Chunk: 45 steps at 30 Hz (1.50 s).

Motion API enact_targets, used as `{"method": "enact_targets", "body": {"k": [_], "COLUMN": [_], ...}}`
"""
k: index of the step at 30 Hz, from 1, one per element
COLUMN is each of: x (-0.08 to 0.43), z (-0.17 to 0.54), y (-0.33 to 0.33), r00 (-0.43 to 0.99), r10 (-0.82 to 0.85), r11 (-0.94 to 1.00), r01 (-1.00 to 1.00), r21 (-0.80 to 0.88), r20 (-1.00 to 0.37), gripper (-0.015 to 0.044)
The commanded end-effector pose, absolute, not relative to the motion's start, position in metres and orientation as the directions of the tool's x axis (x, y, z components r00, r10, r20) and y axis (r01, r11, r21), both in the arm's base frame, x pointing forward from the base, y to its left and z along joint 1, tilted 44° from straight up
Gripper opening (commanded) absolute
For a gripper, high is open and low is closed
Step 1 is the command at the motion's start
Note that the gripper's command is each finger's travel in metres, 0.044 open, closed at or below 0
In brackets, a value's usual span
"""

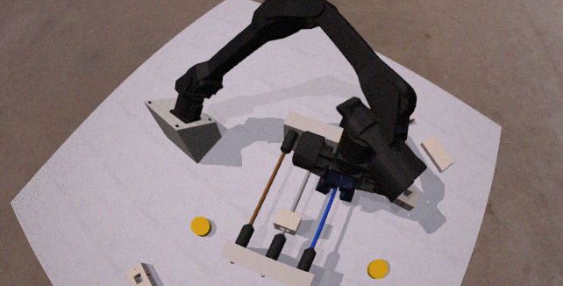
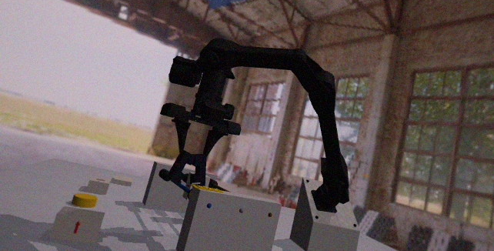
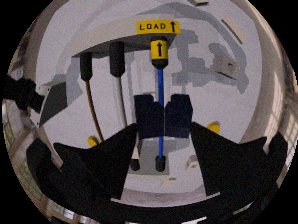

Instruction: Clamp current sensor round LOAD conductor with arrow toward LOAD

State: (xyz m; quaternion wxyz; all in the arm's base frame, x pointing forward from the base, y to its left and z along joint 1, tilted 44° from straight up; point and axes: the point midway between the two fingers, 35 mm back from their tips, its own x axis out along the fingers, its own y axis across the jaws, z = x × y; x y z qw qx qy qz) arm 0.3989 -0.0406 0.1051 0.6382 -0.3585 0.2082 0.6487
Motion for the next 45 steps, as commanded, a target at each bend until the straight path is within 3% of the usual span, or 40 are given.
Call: {"method": "enact_targets", "body": {"k": [1,45], "x": [0.4,0.402], "z": [0.101,0.073], "y": [-0.035,-0.009], "r00": [0.071,0.07], "r10": [0.682,0.681], "r11": [-0.097,-0.101], "r01": [-0.978,-0.977], "r21": [-0.186,-0.188], "r20": [-0.728,-0.729], "gripper": [0.0,0.0]}}
